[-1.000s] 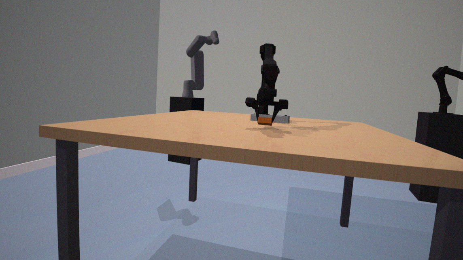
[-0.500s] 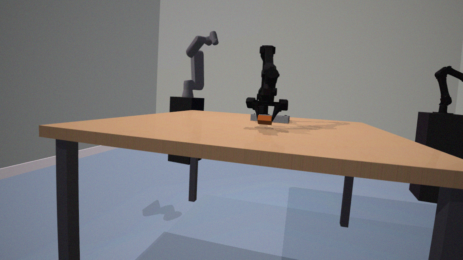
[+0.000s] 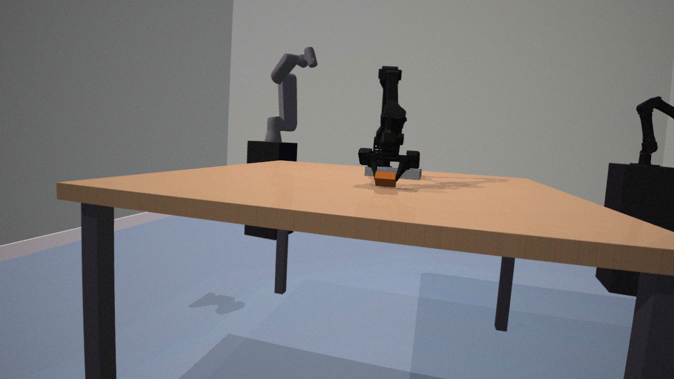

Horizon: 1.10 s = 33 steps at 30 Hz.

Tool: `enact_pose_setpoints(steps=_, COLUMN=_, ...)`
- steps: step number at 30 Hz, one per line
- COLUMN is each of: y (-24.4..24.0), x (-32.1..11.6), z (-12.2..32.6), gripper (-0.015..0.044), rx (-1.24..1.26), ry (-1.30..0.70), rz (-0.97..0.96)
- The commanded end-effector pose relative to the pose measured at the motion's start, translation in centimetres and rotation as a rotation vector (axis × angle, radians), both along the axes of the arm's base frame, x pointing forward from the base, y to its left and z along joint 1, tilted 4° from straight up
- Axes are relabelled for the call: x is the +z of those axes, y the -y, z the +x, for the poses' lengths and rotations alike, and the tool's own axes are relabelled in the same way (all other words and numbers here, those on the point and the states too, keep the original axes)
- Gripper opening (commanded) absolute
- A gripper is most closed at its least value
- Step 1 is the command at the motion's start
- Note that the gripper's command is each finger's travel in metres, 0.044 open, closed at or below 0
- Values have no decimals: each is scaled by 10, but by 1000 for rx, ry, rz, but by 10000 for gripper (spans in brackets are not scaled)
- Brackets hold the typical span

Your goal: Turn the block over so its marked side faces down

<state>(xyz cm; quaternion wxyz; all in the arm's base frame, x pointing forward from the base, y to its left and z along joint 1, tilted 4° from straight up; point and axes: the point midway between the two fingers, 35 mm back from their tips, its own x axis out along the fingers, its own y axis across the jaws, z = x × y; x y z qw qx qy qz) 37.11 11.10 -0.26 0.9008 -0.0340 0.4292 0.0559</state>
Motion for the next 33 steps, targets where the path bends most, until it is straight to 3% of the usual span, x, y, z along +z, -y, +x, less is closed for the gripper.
enact_pose_setpoints(steps=1, y=0, x=-9, z=1, gripper=0, rx=4, ry=58, rz=-2)
enact_pose_setpoints(steps=33, y=6, x=-12, z=-17, gripper=0, rx=1, ry=464, rz=54)
